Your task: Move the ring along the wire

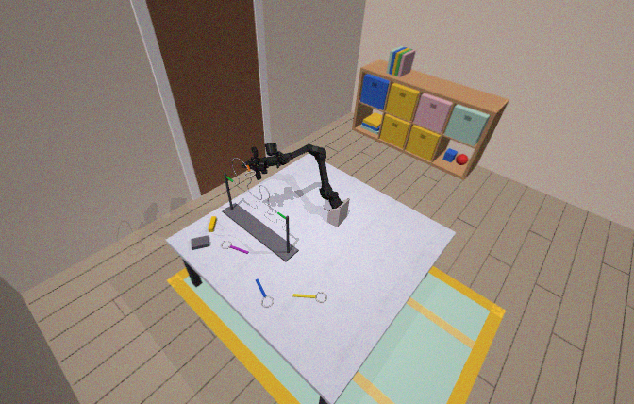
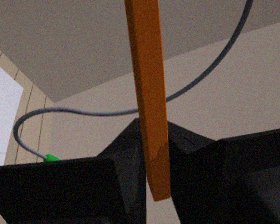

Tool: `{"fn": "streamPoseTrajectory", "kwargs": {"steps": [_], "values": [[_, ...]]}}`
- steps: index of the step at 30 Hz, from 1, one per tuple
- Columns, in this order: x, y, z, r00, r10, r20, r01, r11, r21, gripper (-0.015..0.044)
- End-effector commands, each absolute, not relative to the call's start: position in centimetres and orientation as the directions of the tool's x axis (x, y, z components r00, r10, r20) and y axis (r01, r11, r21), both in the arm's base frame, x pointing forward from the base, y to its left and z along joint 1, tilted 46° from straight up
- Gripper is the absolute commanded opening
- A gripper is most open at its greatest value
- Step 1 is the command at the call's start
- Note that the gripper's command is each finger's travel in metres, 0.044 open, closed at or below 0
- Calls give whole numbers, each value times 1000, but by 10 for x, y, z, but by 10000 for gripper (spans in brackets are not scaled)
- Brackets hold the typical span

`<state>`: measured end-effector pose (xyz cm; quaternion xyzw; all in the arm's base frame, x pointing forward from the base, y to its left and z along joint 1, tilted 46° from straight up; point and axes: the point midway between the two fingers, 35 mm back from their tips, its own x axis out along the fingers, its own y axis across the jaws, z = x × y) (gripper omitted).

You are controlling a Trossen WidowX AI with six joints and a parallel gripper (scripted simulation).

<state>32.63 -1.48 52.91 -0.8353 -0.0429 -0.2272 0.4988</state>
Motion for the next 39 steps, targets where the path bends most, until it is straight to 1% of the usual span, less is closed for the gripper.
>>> {"fn": "streamPoseTrajectory", "kwargs": {"steps": [1,19,39], "values": [[326,-14,529,888,-136,438,304,-540,-785,-150],[325,-10,535,862,-49,504,329,-701,-632,-150],[322,-3,541,832,61,551,343,-838,-425,-150]]}}
